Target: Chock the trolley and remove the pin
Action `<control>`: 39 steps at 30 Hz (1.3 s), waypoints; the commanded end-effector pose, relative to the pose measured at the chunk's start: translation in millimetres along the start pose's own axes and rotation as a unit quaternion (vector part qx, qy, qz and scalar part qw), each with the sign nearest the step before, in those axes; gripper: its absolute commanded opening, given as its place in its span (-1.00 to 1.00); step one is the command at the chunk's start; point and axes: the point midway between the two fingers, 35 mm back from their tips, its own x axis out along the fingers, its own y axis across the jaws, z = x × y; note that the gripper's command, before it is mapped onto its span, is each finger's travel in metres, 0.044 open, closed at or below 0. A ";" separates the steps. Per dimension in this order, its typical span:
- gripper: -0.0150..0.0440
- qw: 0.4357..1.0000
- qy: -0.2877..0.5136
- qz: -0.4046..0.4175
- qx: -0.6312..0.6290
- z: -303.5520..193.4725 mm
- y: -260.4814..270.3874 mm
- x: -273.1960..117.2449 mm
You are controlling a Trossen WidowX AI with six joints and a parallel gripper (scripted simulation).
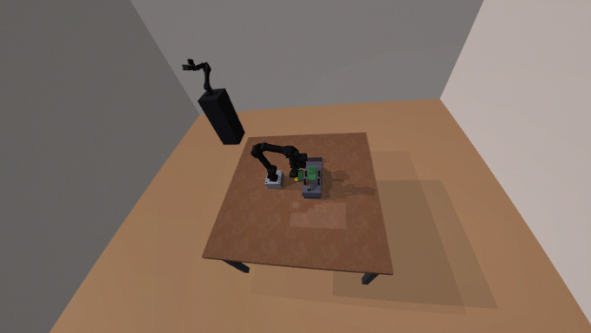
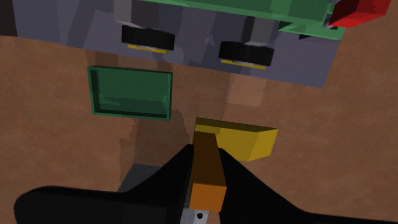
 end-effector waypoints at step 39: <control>-0.49 1.000 0.001 0.009 0.001 30.1 151.8 13.1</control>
